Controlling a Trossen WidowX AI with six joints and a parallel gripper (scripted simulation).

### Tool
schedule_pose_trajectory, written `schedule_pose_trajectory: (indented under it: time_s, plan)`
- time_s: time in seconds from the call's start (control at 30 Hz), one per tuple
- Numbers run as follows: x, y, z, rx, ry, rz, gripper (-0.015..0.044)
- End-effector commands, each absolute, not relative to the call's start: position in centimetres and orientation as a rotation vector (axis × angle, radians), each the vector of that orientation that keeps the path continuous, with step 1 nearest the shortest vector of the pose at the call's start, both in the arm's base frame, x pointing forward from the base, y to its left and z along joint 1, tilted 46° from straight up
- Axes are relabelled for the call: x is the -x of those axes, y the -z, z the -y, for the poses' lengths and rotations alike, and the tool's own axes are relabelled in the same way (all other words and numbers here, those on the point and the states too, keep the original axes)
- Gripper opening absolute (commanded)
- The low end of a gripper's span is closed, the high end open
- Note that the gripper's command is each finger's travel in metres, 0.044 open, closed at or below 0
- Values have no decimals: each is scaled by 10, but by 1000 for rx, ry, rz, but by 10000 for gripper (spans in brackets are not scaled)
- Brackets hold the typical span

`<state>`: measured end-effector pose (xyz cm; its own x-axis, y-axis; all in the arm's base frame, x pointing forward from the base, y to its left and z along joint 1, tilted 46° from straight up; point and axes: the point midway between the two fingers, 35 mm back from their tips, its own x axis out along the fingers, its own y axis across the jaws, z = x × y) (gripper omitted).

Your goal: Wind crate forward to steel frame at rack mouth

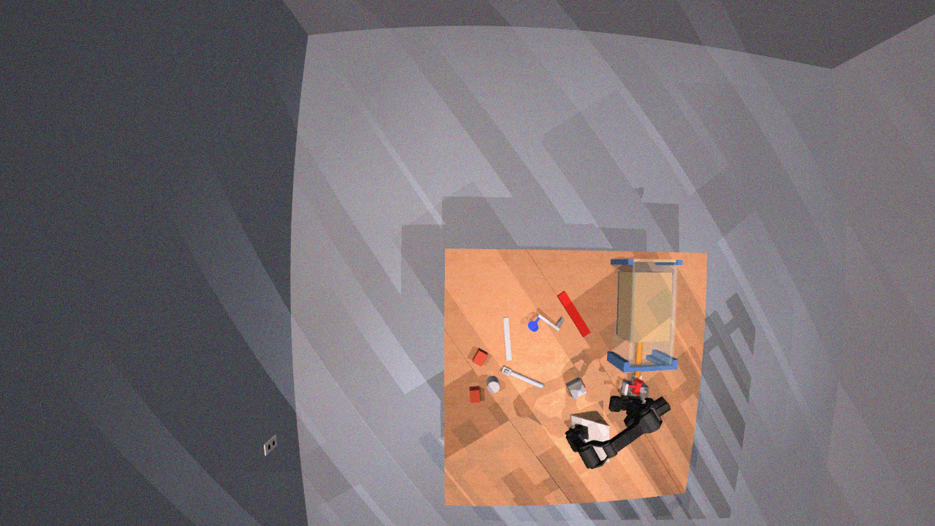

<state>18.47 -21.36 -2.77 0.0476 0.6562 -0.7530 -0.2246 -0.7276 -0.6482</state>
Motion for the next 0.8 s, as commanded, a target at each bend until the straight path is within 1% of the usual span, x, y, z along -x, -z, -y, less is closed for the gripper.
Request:
schedule_pose_trajectory:
  time_s: [0.0, 0.77]
  plan:
    - [-185, 25, 215, 1727, -1797, 381, 0]
    - [-185, 25, 214, 1903, -2048, 56, 0]
